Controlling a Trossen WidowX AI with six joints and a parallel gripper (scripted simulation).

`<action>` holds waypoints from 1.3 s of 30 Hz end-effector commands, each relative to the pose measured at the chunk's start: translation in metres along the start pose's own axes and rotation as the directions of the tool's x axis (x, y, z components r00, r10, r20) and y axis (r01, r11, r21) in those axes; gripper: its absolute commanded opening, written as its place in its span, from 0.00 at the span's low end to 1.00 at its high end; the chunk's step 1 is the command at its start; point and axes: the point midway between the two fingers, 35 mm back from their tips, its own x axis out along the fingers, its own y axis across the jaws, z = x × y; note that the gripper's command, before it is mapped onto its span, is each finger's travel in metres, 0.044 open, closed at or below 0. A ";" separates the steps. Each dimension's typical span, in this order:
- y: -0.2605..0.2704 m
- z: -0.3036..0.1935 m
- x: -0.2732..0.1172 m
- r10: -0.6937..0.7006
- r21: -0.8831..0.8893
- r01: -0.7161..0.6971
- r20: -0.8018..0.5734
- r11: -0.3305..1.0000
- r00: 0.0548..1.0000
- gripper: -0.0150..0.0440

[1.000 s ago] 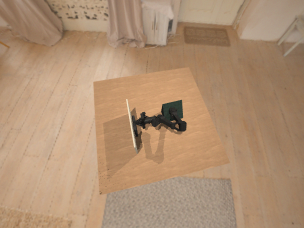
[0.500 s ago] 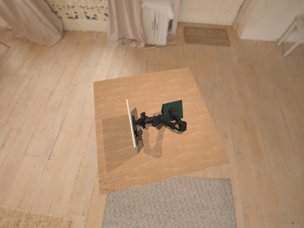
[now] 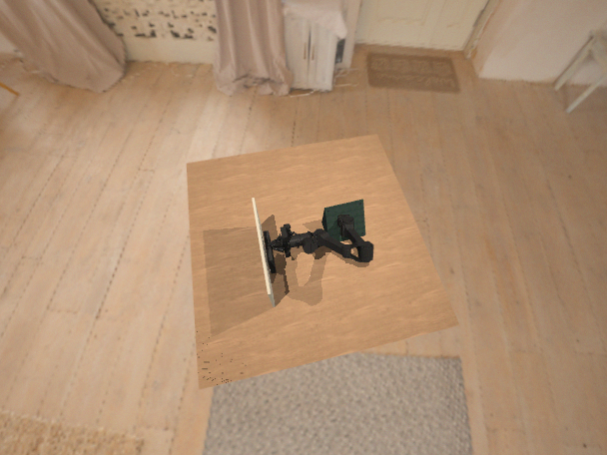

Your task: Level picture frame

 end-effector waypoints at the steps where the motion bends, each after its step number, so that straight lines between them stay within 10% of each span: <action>1: 0.008 -0.008 0.000 0.025 -0.007 -0.025 -0.014 1.000 1.000 0.25; 39: 0.004 -0.008 0.000 0.025 -0.007 -0.025 -0.014 1.000 1.000 0.25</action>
